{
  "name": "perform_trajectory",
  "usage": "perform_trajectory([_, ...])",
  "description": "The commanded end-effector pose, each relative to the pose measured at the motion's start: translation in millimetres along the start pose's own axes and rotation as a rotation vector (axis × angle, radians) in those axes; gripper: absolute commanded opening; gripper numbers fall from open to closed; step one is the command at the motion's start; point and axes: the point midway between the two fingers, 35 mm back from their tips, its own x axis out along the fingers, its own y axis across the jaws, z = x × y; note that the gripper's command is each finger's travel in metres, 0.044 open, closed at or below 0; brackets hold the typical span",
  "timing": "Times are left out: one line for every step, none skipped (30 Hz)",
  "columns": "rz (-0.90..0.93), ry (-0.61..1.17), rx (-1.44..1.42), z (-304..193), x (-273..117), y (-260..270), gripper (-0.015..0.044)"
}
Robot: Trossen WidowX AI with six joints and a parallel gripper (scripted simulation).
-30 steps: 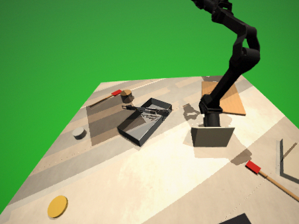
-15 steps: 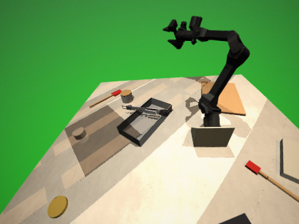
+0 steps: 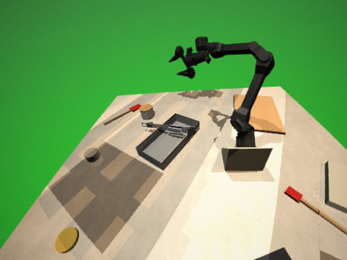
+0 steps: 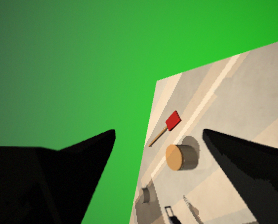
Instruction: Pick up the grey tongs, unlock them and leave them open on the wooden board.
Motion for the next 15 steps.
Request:
perform_trajectory([-0.110, 0.194, 0.022, -61, 33, -15, 0.0440])
perform_trajectory([-0.143, 0.246, 0.020, -77, 39, -18, 0.0440])
perform_trajectory([-0.177, 0.298, 0.014, -95, 45, -21, 0.0440])
perform_trajectory([-0.212, 0.351, 0.004, -112, 49, -23, 0.0440])
perform_trajectory([-0.246, 0.402, -0.010, -129, 52, -26, 0.0440])
perform_trajectory([-0.282, 0.454, -0.029, -147, 55, -28, 0.0440])
perform_trajectory([-0.317, 0.506, -0.052, -165, 56, -30, 0.0440])
perform_trajectory([-0.352, 0.557, -0.079, -183, 56, -32, 0.0440])
perform_trajectory([-0.389, 0.607, -0.112, -200, 55, -34, 0.0440])
perform_trajectory([-0.429, 0.659, -0.153, -218, 53, -36, 0.0440])
perform_trajectory([-0.468, 0.708, -0.199, -236, 50, -38, 0.0440])
perform_trajectory([-0.509, 0.758, -0.254, -253, 45, -41, 0.0440])
perform_trajectory([-0.550, 0.805, -0.316, -270, 40, -43, 0.0440])
perform_trajectory([-0.592, 0.852, -0.391, -286, 33, -45, 0.0440])
perform_trajectory([-0.633, 0.894, -0.475, -300, 26, -48, 0.0440])
